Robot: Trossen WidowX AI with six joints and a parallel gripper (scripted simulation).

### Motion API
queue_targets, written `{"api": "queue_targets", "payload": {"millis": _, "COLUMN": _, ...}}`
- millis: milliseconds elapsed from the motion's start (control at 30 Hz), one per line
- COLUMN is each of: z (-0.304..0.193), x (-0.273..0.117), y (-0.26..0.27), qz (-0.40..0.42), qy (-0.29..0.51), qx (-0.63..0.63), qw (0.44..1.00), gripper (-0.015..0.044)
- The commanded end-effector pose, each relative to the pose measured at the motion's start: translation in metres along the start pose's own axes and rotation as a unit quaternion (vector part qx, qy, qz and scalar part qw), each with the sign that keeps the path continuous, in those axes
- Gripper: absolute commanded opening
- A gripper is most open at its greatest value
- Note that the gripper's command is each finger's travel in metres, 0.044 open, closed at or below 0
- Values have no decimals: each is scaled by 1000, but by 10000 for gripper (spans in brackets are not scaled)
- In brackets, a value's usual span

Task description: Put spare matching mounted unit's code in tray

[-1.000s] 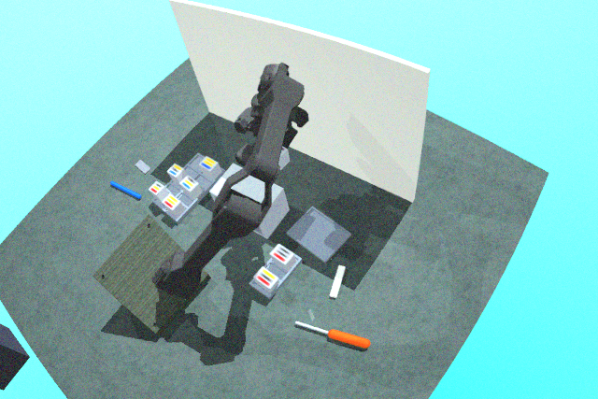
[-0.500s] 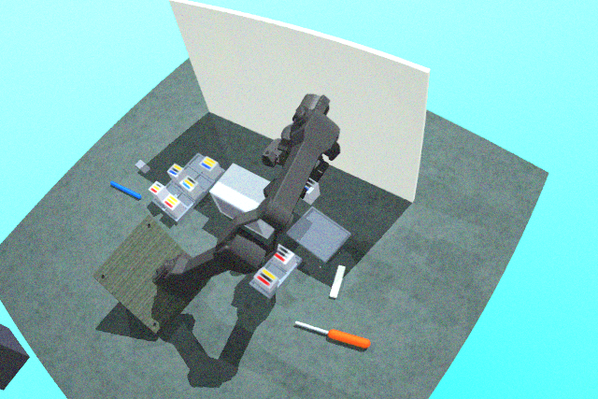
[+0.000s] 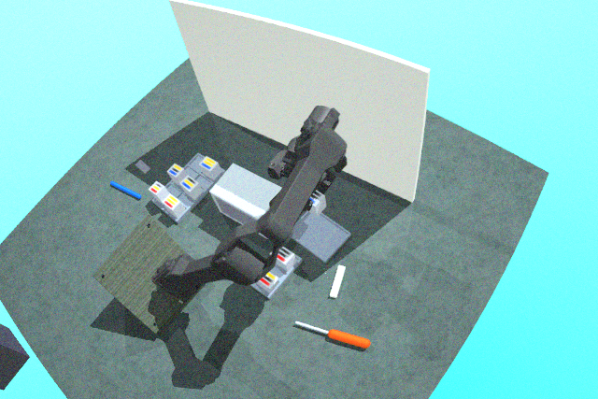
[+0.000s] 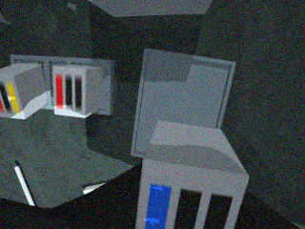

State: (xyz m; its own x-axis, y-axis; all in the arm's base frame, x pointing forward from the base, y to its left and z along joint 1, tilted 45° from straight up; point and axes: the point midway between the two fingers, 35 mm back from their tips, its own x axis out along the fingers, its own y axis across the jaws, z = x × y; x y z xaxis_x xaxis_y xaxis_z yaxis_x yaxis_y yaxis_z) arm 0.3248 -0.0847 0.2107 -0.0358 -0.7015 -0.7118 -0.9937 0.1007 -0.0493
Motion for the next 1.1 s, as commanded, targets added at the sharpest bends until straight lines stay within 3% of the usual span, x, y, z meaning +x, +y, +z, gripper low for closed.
{"api": "queue_targets", "payload": {"millis": 0, "z": 0, "x": 2, "y": 1, "qz": -1, "qy": 1, "qx": -2, "qw": 1000, "gripper": 0}}
{"api": "queue_targets", "payload": {"millis": 1067, "z": 0, "x": 27, "y": -3, "qz": -1, "qy": -1, "qx": -2, "qw": 1000, "gripper": 0}}
